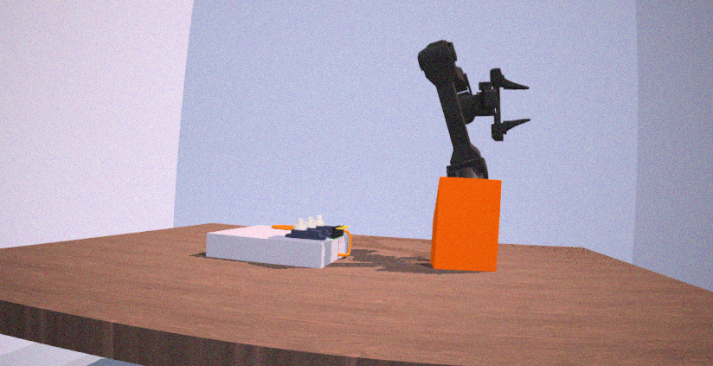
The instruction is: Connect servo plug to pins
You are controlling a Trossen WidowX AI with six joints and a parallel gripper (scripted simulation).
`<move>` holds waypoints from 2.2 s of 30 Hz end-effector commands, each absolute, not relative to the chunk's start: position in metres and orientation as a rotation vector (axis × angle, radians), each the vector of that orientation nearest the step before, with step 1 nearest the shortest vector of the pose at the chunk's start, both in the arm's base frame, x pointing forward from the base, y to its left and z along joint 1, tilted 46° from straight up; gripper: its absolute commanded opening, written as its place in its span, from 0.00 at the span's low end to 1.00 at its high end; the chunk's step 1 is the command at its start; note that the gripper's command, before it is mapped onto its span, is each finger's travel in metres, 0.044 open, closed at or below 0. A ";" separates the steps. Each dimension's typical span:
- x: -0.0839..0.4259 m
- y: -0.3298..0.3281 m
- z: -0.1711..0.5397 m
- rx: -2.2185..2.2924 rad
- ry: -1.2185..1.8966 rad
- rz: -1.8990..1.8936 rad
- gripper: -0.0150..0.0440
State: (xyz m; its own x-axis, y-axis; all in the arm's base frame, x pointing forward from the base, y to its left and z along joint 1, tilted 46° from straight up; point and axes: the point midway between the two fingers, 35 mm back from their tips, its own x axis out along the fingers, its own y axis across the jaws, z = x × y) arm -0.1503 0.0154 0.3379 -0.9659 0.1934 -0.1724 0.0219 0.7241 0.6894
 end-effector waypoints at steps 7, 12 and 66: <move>-0.151 0.010 0.337 0.138 2.720 1.030 0.62; -0.152 0.000 0.335 0.080 2.758 0.949 0.45; -0.119 -0.131 0.312 -0.690 2.702 -0.096 0.45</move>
State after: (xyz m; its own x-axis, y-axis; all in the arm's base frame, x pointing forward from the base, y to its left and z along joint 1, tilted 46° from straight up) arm -0.1248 -0.1218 0.3145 -0.8449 -0.4361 -0.3099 -0.4297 0.8982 -0.0926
